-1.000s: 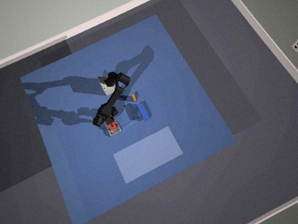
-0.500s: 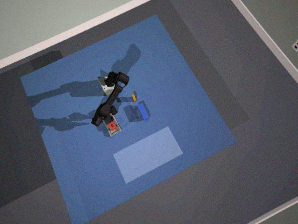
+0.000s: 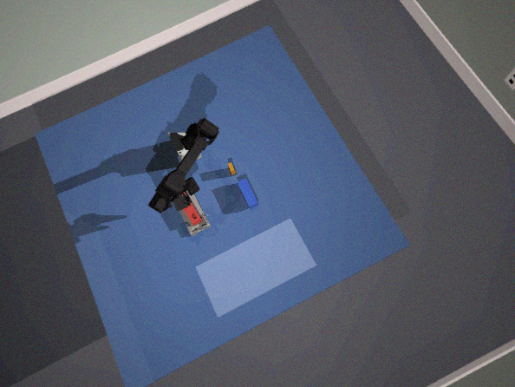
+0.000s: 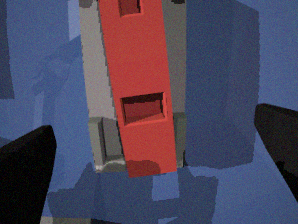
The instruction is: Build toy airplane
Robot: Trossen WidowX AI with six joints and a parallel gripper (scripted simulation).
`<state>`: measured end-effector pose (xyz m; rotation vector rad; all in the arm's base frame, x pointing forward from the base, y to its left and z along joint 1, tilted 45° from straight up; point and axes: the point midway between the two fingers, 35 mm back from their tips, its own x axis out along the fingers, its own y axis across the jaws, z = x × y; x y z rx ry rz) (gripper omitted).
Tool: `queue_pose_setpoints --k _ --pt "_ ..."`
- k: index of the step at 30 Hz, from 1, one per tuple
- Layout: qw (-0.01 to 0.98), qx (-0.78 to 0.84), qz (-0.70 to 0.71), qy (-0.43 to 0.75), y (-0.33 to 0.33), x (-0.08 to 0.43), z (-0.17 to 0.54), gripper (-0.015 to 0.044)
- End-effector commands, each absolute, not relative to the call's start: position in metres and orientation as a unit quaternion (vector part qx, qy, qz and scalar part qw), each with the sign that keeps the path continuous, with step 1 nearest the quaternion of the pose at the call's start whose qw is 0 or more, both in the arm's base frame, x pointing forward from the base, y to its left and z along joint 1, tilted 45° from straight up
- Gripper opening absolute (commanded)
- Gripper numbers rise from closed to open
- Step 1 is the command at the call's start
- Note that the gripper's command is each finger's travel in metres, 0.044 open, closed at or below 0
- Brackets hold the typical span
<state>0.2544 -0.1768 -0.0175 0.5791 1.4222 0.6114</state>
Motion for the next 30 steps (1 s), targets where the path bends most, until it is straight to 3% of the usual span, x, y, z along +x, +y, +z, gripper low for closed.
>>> queue_pose_setpoints --k 1,11,19,30 --pt "0.663 0.290 0.242 0.647 -0.177 0.255 -0.019 0.0440" --pt "0.665 0.285 0.234 0.650 -0.159 0.276 0.004 0.0440" --pt "0.673 0.268 0.229 0.650 -0.079 0.325 0.084 0.0440" --pt "0.661 0.293 0.246 0.645 0.019 0.333 0.166 0.0440"
